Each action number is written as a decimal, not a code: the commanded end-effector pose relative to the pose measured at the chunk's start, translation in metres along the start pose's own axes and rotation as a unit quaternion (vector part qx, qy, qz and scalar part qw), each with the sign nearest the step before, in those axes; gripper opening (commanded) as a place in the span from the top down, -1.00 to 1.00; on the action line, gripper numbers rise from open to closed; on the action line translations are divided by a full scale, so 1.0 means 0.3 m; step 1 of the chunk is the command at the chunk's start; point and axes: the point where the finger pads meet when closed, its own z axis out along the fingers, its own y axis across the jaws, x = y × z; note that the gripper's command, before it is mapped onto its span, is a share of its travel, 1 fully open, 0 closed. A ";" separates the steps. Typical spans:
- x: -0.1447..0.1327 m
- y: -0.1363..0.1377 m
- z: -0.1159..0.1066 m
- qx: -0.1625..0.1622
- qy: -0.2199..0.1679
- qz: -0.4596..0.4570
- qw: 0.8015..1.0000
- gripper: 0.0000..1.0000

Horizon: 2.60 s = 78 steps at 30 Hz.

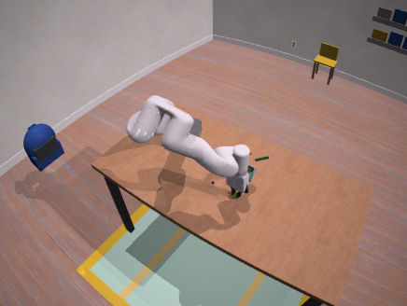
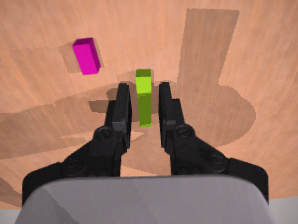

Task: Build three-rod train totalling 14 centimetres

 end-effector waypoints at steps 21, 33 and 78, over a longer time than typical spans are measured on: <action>0.000 0.004 -0.003 -0.001 0.000 0.000 1.000 0.51; 0.000 0.004 -0.003 -0.001 0.000 0.000 1.000 0.92; 0.000 0.003 -0.197 -0.001 0.000 0.000 1.000 0.92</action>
